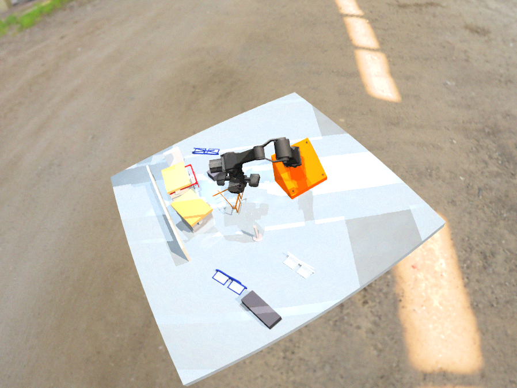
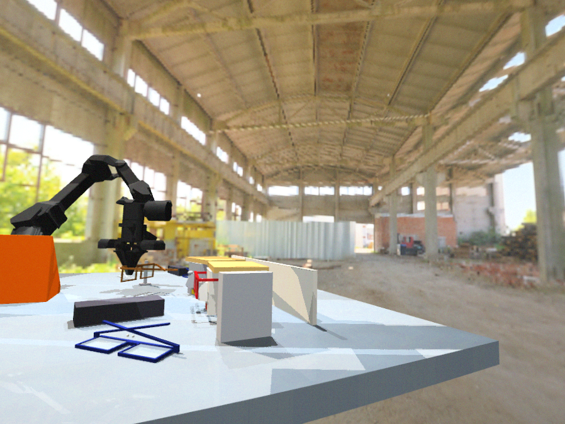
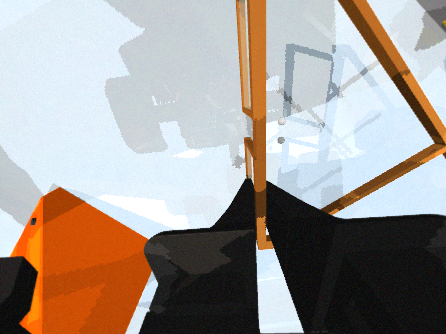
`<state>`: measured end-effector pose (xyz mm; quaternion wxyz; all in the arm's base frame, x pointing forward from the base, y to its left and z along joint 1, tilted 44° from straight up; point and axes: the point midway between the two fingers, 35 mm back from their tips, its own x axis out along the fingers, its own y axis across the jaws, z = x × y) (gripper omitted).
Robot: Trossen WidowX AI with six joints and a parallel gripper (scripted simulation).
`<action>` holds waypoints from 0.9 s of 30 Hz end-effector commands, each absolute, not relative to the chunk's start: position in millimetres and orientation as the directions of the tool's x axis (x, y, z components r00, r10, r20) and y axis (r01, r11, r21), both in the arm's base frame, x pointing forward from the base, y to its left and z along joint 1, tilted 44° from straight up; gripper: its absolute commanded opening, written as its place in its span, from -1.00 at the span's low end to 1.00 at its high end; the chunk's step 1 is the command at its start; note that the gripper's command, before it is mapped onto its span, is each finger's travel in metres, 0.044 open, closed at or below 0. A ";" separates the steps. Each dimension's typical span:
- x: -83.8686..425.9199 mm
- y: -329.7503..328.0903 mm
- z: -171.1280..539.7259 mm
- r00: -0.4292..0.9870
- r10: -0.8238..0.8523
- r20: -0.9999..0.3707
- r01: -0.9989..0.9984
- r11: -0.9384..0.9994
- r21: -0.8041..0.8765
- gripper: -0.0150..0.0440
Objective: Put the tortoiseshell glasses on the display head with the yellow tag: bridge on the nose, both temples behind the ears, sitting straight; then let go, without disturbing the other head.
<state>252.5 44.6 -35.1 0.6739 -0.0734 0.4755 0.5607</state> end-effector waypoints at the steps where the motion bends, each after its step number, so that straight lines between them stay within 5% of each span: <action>1: 256.8 27.0 -18.3 -0.077 0.683 -0.726 -0.829 0.361 0.427 -0.49; 12: 263.2 3.7 7.6 -0.078 0.686 -0.724 -0.829 0.358 0.429 -0.49; 27: 279.7 68.1 68.6 -0.071 0.657 -0.750 -0.828 0.380 0.412 -0.49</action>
